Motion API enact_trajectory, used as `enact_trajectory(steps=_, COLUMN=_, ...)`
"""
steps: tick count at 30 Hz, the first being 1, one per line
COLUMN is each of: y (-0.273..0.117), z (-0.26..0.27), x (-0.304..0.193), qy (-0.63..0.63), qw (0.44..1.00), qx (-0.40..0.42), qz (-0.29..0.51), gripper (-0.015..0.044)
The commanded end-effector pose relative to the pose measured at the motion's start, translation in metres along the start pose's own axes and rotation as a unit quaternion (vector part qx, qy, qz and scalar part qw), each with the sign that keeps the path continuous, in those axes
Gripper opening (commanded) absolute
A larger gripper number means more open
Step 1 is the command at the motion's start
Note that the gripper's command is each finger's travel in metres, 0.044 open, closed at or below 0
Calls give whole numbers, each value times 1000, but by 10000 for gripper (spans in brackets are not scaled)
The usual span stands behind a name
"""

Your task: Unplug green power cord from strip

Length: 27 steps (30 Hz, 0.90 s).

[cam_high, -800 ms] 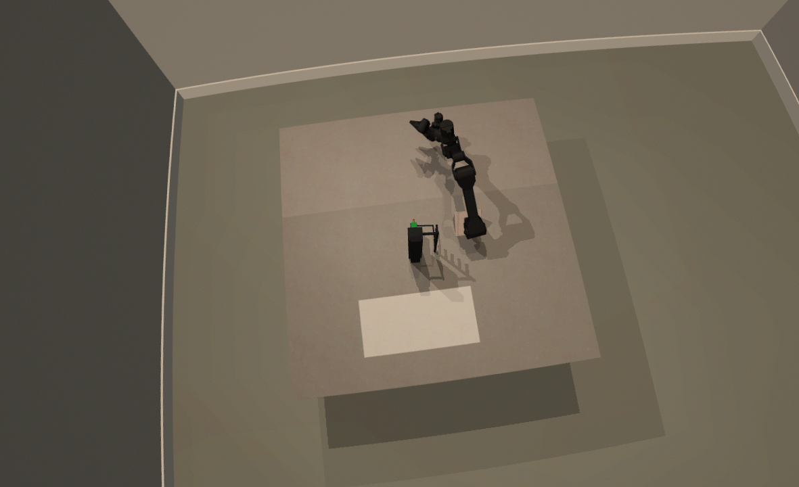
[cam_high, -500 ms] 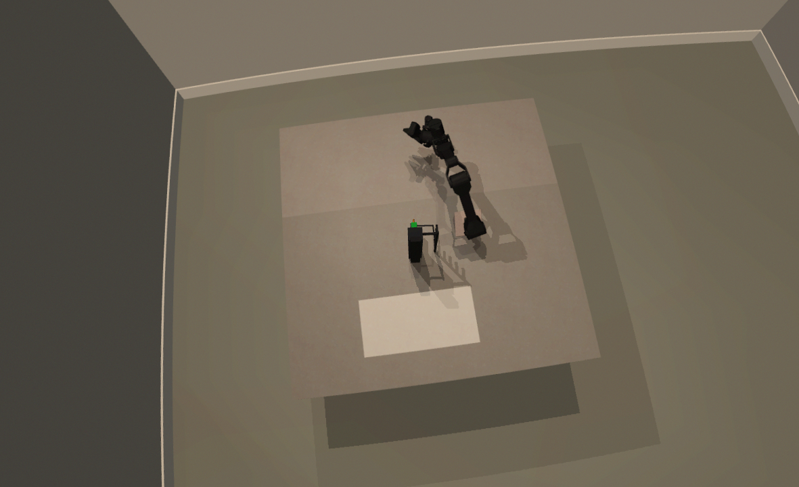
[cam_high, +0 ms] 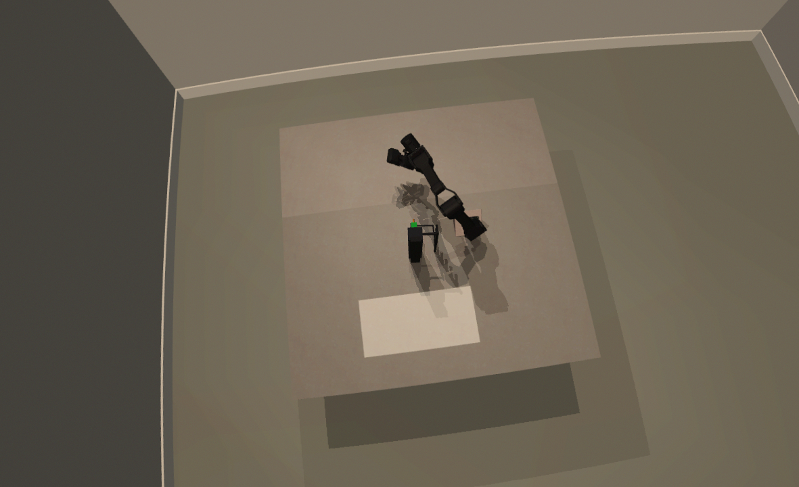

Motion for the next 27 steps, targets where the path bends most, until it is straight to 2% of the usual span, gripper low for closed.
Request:
enact_trajectory(steps=1, y=-16, z=20, x=-63, qy=-14, qw=994, qx=-88, qz=63, gripper=160)
enact_trajectory(steps=14, y=-79, z=35, x=-207, qy=-43, qw=942, qx=-275, qz=189, gripper=160)
enact_trajectory(steps=27, y=-82, z=36, x=-216, qy=-44, qw=939, qx=-281, qz=193, gripper=160)
Point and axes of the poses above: the point midway between the two fingers, 35 mm back from their tips, its own y axis out along the fingers, its own z axis across the jaws, x = y × z, the point moved 6 cm from there along -y, back along the fingers, and after that the axes turned 10 degrees about -y, right-handed, at the moved point
